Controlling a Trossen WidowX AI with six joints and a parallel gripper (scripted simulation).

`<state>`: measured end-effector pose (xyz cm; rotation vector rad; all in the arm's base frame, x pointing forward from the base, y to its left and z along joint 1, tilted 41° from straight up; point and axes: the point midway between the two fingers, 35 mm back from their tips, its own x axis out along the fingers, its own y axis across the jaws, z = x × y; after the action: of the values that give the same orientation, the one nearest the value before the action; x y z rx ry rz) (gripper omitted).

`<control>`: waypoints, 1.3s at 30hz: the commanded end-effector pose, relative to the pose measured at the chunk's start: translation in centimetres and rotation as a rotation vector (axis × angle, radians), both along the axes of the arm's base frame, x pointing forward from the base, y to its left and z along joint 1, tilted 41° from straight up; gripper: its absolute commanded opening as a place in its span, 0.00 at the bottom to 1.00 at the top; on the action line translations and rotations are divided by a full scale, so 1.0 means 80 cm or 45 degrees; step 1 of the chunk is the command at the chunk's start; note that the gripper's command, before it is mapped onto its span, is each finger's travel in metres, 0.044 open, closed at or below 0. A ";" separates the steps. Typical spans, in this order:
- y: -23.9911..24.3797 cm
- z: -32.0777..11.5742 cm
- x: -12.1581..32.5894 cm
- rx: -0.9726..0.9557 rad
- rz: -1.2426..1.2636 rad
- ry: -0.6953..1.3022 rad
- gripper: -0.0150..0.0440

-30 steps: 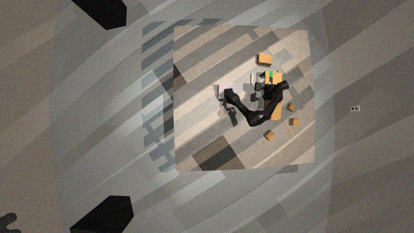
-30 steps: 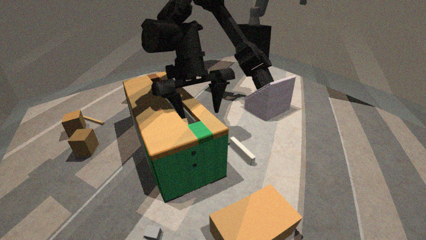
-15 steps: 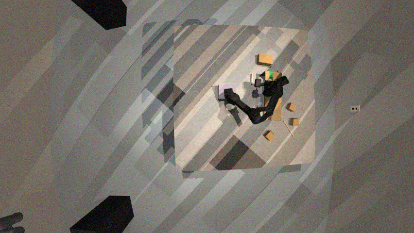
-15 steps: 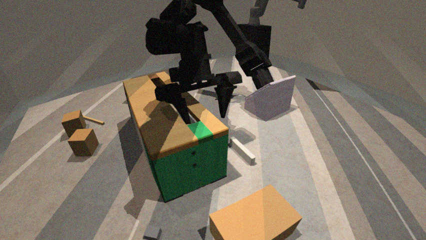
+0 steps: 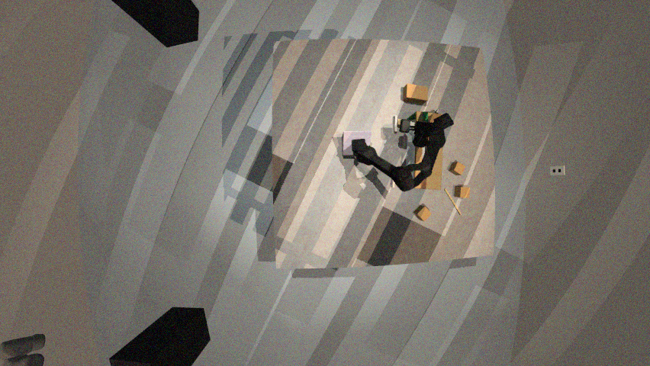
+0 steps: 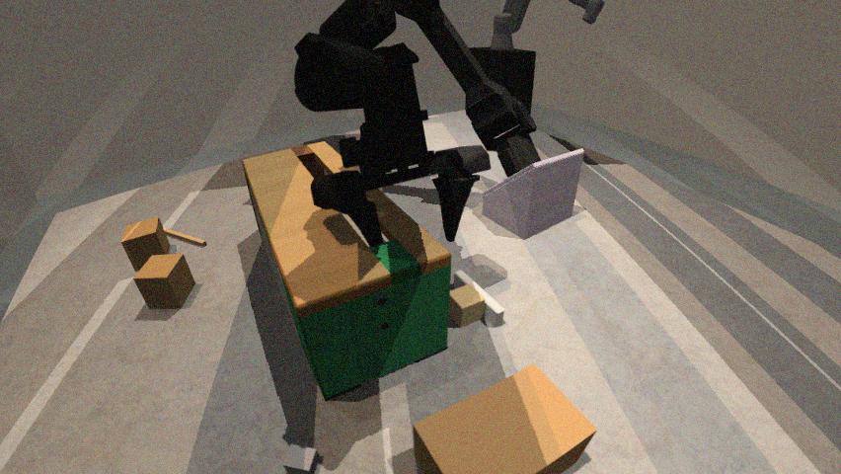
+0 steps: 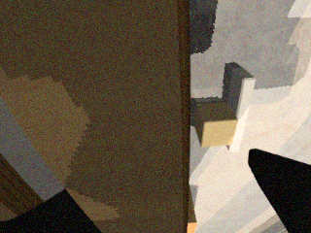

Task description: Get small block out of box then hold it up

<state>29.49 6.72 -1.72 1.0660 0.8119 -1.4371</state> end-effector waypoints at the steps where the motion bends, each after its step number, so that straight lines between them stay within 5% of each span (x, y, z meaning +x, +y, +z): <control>1: 0.013 0.011 0.003 0.004 -0.001 0.002 0.93; 6: 0.047 0.056 0.002 0.003 0.002 0.002 0.93; 18: 0.049 0.051 0.000 -0.004 0.027 0.017 0.89; 22: 0.069 0.038 -0.011 -0.024 0.429 0.149 0.74; 39: 0.083 0.030 -0.023 -0.346 2.293 1.030 0.74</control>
<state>28.35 12.70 1.56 0.1624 1.2751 -0.7700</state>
